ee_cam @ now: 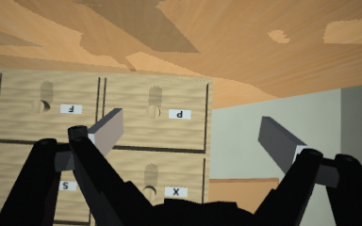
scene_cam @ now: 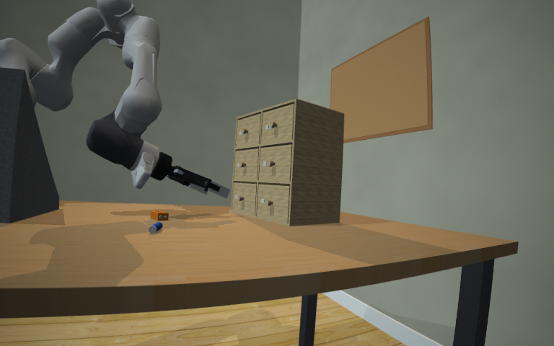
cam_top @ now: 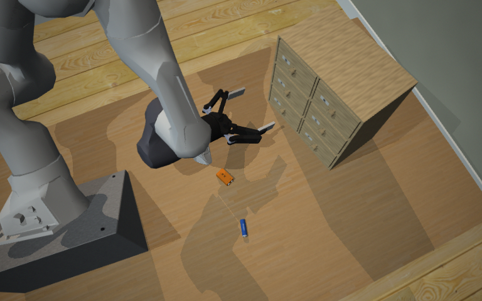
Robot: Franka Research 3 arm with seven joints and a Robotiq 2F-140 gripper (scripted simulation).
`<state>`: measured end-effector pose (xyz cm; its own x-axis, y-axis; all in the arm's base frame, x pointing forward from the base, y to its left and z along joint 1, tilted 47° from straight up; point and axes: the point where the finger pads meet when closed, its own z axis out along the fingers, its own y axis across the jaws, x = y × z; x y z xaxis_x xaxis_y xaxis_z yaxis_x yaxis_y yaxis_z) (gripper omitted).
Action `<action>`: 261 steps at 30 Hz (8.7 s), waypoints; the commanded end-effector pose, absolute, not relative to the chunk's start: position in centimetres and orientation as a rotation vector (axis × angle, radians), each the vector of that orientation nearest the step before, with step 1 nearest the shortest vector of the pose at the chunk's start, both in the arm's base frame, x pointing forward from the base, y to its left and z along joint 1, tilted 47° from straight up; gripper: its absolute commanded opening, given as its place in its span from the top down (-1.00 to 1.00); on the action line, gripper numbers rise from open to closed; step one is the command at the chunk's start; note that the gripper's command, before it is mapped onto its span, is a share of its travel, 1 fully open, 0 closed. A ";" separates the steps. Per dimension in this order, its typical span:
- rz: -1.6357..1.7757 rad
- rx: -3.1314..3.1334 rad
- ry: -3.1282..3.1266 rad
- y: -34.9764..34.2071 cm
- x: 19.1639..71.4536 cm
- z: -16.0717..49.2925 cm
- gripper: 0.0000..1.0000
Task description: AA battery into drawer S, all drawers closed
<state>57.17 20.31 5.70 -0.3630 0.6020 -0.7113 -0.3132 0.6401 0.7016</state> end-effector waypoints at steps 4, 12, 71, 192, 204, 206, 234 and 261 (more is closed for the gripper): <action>0.964 0.237 1.687 20.1 57.3 5.7 -1.00; 0.964 0.237 1.687 20.1 57.3 5.7 -1.00; 0.978 0.214 1.732 13.1 57.3 12.2 -1.00; 1.195 -0.468 2.758 3.8 48.4 16.8 -1.00; 1.195 -0.468 2.758 3.4 48.4 16.5 -1.00; 1.196 -0.468 2.758 2.7 48.4 16.1 -1.00; 1.197 -0.465 2.764 -9.6 48.9 8.0 -1.00; 1.120 -0.128 2.337 -5.0 53.4 5.5 -1.00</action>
<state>52.45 -4.33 5.86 -0.9039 0.1645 -0.3948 -0.2210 0.6107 0.7604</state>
